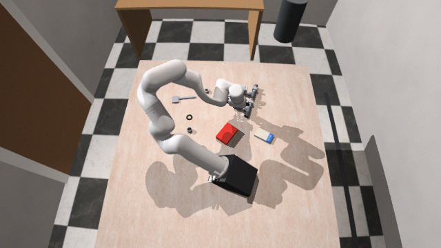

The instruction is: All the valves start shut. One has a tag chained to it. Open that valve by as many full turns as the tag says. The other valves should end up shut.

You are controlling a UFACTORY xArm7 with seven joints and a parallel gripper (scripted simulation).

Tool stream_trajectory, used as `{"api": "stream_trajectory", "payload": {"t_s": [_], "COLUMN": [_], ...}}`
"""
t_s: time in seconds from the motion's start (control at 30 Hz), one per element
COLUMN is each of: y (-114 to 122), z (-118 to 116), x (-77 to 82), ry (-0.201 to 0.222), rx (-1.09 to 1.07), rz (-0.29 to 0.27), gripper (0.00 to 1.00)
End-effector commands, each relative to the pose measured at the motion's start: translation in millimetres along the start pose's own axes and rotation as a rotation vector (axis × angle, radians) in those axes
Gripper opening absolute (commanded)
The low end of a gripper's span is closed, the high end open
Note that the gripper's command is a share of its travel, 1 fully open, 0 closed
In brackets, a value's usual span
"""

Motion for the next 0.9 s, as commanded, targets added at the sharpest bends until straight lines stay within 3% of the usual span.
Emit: {"api": "stream_trajectory", "payload": {"t_s": [0.0, 0.3, 0.37, 0.4, 0.87], "y": [-0.4, -0.7, -0.7, -0.6, -0.3], "z": [1.4, 1.2, 1.2, 1.2, 1.3], "x": [1.7, 1.7, 1.7, 1.7, 1.7], "ry": [0.003, 0.011, 0.011, 0.012, 0.02], "rx": [0.279, 0.71, 0.71, 0.851, 1.484], "rz": [0.024, 0.013, 0.013, 0.015, 0.021], "gripper": [0.0, 0.0, 0.0, 0.0, 0.0]}}
Point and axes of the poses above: the point where the finger pads meet when closed, its own x axis back along the fingers, its own z axis across the jaws, y = z × x, the point moved 4 cm from there along x, back along the fingers, and after that the axes turned 7 degrees about x, right-handed, at the moved point
